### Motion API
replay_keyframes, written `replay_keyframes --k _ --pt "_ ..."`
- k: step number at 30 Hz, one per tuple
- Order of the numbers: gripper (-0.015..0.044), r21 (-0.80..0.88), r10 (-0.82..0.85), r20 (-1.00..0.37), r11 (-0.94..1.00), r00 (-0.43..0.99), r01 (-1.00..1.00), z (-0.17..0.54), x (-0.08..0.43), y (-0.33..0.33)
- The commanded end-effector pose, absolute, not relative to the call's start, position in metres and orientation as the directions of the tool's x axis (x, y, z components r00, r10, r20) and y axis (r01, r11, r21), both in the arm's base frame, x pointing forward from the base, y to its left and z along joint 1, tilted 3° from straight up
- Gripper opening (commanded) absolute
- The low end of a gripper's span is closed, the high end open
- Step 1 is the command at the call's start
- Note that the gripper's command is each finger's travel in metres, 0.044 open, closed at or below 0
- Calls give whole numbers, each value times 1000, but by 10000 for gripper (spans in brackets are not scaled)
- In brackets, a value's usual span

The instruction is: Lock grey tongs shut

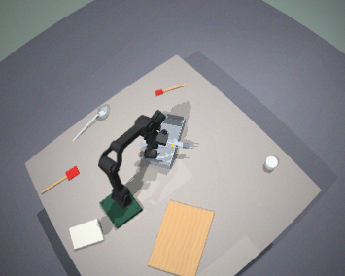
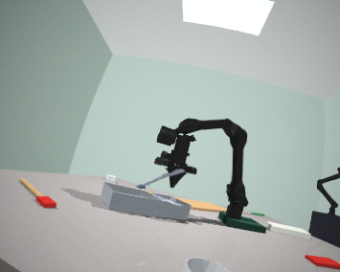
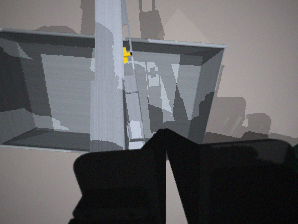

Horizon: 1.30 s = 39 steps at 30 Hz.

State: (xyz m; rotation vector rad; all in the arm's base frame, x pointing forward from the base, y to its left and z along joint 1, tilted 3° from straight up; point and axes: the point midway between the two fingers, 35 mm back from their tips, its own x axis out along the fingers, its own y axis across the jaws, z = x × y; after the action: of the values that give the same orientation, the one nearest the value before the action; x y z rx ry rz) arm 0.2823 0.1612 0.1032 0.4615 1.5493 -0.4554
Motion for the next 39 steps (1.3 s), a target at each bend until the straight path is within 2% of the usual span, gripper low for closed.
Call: replay_keyframes --k 1,39 --pt "-150 2 16 -1000 834 -20 552 105 287 167" --pt "-150 7 20 -1000 834 -17 552 107 319 215"
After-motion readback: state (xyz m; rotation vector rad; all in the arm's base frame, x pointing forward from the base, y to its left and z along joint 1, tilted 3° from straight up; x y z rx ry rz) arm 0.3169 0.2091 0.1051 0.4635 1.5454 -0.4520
